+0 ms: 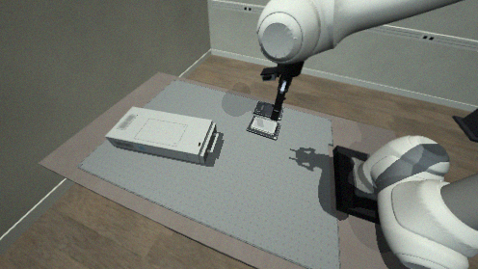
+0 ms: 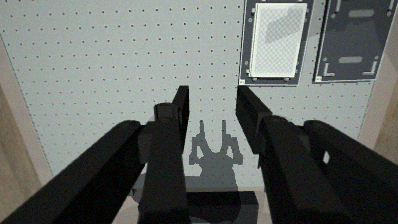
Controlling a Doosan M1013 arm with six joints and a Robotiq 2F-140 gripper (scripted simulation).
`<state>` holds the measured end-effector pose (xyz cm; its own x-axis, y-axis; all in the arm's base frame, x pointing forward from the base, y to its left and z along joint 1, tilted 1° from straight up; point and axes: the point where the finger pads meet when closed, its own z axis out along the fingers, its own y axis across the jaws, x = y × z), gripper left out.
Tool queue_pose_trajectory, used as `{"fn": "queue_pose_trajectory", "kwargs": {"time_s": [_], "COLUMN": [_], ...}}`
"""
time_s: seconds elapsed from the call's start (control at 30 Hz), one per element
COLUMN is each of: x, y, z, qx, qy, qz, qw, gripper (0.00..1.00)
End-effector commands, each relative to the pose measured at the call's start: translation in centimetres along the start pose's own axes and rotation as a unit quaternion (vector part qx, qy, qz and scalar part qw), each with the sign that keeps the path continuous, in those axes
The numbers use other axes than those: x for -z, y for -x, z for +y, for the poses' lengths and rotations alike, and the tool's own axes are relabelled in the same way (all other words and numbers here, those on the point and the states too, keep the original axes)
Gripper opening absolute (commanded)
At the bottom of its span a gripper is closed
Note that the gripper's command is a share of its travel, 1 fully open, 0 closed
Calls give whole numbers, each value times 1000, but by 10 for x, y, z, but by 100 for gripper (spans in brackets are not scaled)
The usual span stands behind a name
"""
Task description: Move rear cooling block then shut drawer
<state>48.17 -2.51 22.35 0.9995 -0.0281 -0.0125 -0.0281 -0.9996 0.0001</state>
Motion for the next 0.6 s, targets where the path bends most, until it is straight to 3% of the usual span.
{"fn": "queue_pose_trajectory", "kwargs": {"time_s": [0.0,0.1,0.57], "x": [6,8,6], "y": [-1,-1,0], "z": [-14,-26,-27], "qx": [19,15,15], "qy": [1,1,1], "qz": [1,1,1], "qw": [1000,1000,1000], "gripper": [35,35,35]}}
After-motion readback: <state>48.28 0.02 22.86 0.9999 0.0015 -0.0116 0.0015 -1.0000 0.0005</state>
